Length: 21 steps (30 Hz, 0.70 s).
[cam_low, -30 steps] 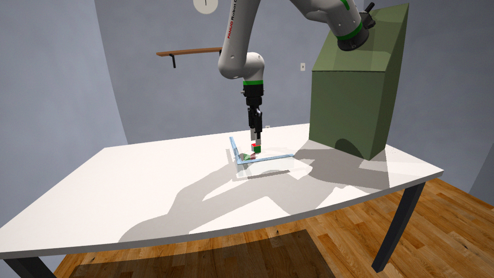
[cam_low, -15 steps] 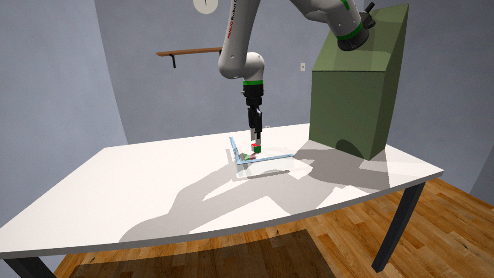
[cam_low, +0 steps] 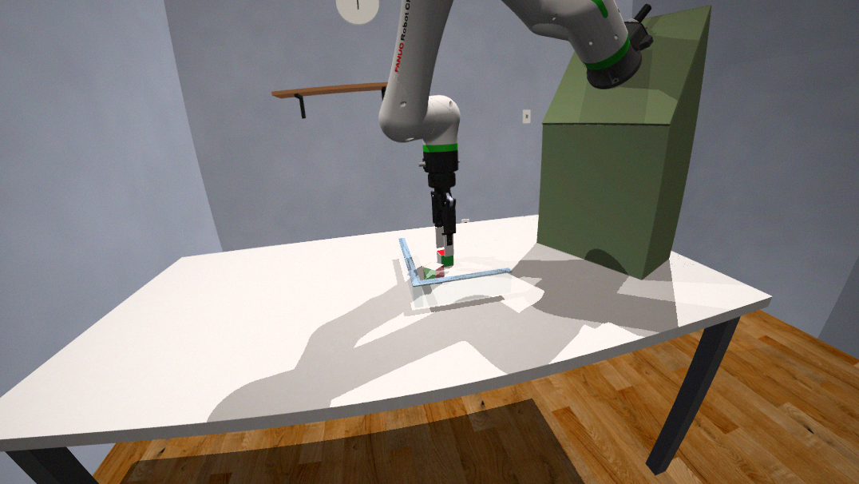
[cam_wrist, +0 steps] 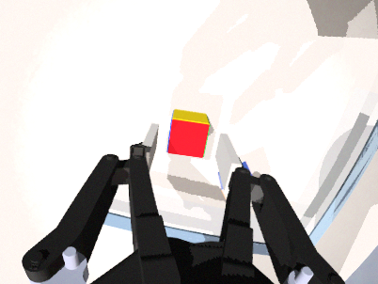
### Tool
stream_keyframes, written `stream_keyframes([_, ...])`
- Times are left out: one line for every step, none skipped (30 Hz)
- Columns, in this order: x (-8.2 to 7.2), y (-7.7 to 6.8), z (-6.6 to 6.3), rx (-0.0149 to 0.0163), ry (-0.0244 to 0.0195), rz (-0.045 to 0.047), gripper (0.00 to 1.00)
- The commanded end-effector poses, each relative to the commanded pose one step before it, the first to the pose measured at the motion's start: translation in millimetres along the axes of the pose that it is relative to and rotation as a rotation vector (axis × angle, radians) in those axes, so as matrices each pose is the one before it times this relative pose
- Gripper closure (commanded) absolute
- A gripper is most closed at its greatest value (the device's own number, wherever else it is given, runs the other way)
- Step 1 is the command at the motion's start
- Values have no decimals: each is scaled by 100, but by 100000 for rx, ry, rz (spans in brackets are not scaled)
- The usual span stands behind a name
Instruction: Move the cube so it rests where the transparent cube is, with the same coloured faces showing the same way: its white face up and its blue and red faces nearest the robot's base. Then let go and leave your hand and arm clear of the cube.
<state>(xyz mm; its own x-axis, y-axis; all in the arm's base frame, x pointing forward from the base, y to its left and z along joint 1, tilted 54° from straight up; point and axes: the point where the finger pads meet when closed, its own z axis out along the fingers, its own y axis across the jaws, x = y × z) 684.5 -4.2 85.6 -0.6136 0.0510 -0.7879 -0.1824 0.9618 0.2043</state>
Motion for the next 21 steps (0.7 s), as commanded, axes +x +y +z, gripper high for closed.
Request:
stream_keyframes([37, -10, 679, 8, 54, 24, 59])
stream_keyframes([-2, 0, 301, -1, -1, 0, 59])
stream_keyframes([0, 0, 305, 0, 0, 0, 59])
stream_keyframes([2, 0, 302, 1, 1, 0, 59])
stream_keyframes([-2, 0, 293, -1, -1, 0, 59])
stream_keyframes([0, 0, 277, 0, 0, 0, 59])
stream_keyframes([2, 0, 256, 1, 1, 0, 59])
stream_keyframes([-1, 0, 229, -1, 0, 0, 59])
stream_keyframes([-1, 0, 198, 0, 0, 0, 59])
stream_keyframes([0, 0, 165, 0, 0, 0, 59])
stream_keyframes([0, 0, 0, 0, 0, 0, 59])
stream_keyframes([0, 0, 0, 0, 0, 0, 59])
stream_keyframes([1, 0, 130, 0, 0, 0, 59])
stream_keyframes([1, 0, 96, 0, 0, 0, 59])
stream_keyframes([1, 0, 63, 0, 0, 0, 59])
stream_keyframes([0, 0, 35, 0, 0, 0, 59])
stream_keyframes([0, 0, 14, 0, 0, 0, 59])
stream_keyframes([0, 0, 2, 0, 0, 0, 59])
stream_keyframes([0, 0, 0, 0, 0, 0, 59])
stream_keyframes([0, 0, 0, 0, 0, 0, 59])
stream_keyframes([0, 0, 0, 0, 0, 0, 59])
